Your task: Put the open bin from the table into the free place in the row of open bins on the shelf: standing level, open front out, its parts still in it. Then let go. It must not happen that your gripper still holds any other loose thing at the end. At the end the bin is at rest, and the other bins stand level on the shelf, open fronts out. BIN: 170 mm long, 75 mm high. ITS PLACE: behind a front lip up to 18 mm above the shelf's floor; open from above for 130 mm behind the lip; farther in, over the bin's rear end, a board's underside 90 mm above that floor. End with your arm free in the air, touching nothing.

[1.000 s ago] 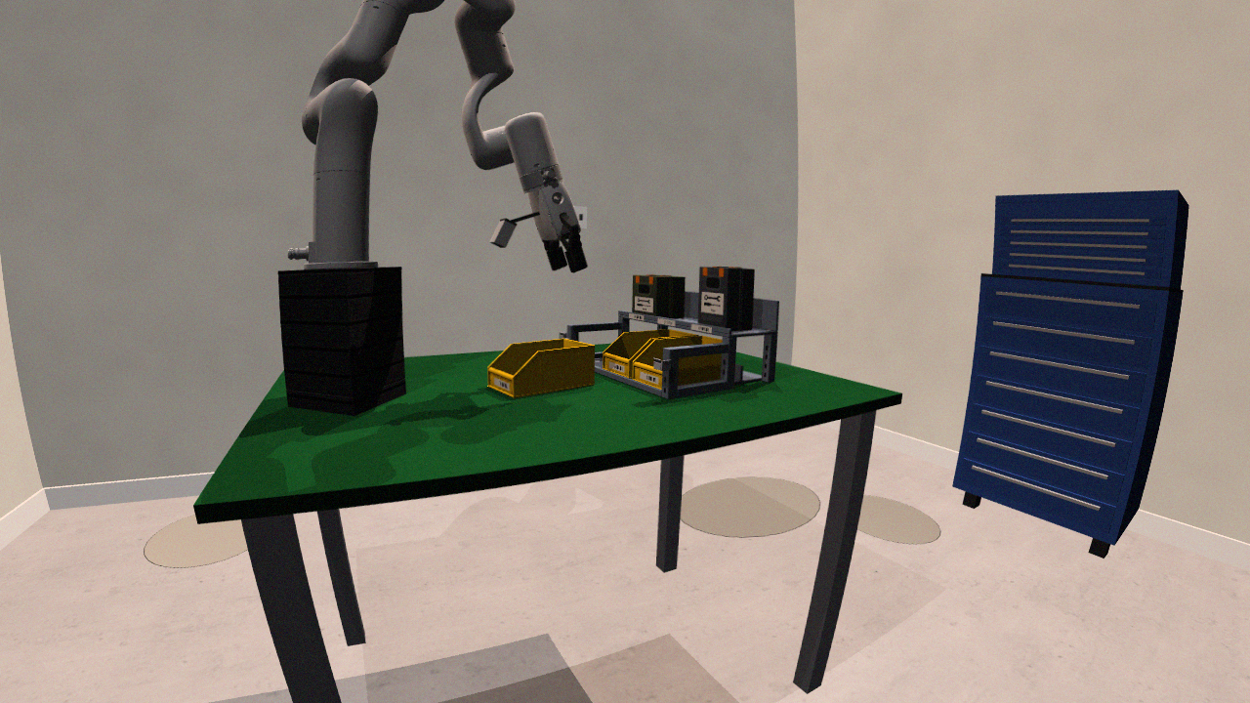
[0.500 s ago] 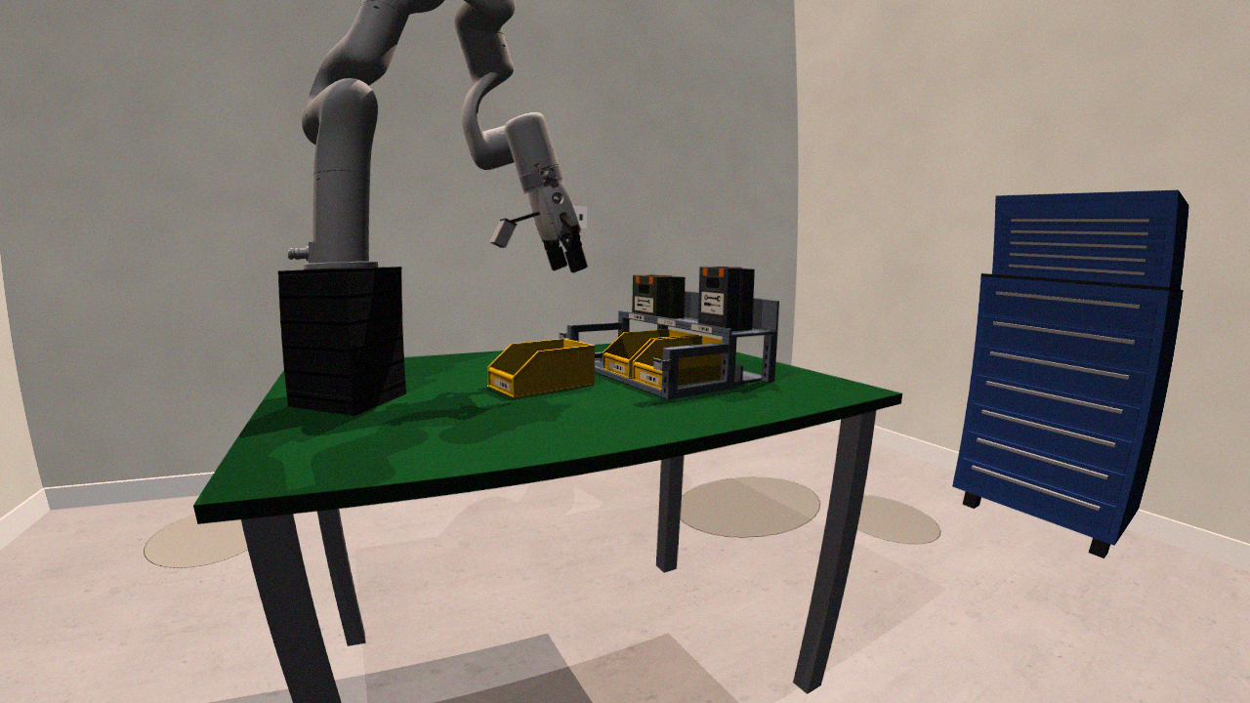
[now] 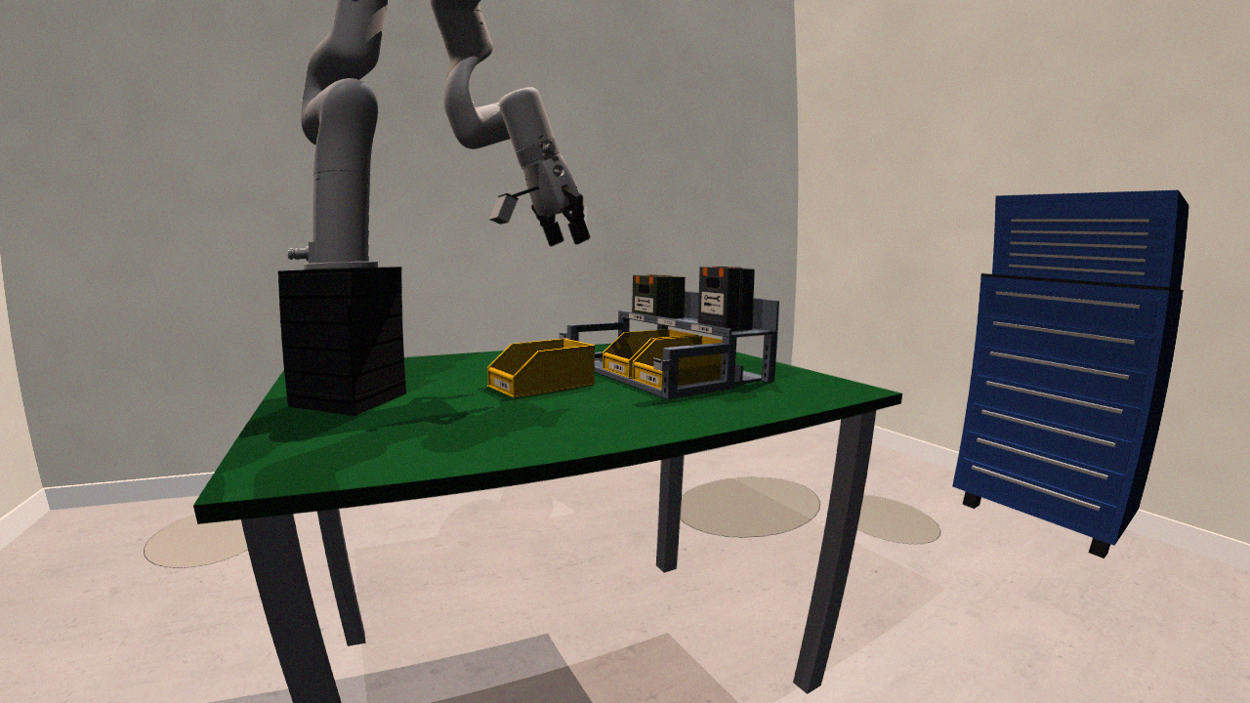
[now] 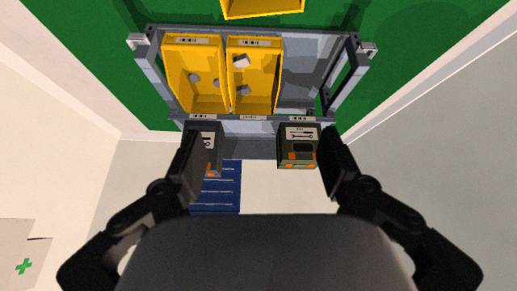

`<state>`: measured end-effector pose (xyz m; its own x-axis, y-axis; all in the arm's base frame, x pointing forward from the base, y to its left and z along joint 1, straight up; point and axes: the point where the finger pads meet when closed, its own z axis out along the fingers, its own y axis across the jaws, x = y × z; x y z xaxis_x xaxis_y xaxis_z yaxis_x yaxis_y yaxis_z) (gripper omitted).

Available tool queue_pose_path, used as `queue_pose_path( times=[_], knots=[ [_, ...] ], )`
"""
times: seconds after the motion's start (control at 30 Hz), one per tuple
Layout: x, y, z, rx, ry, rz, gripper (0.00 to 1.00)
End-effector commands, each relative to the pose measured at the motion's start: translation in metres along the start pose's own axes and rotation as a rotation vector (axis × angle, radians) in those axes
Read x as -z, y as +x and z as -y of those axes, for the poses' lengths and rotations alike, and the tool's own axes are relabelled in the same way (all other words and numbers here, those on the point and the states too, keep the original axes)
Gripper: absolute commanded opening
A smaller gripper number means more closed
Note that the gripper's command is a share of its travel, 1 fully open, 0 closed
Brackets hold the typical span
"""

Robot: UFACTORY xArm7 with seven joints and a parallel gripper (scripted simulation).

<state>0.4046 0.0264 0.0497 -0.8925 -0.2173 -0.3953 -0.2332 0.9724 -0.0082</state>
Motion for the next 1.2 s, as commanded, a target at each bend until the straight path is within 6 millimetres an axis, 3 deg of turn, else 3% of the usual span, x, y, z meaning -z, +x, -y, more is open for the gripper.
queue_pose_path(
  times=[0.0, 0.03, 0.07, 0.2, 0.6, 0.63, 0.77, 1.17],
  knots=[
    [0.002, -0.003, 0.001, -0.012, -0.011, -0.272, 1.00],
    [0.002, -0.003, 0.001, -0.012, -0.011, -0.272, 1.00],
    [0.000, -0.001, 0.000, 0.008, -0.011, -0.055, 1.00],
    [-0.006, -0.001, 0.001, 0.041, -0.020, -0.260, 1.00],
    [-0.006, -0.001, 0.001, 0.041, -0.020, -0.260, 1.00],
    [-0.006, 0.001, 0.002, 0.049, -0.058, -0.198, 1.00],
    [-0.010, 0.000, 0.000, 0.062, -0.026, -0.397, 1.00],
    [-0.010, 0.000, 0.000, 0.062, -0.026, -0.397, 1.00]
  ],
)
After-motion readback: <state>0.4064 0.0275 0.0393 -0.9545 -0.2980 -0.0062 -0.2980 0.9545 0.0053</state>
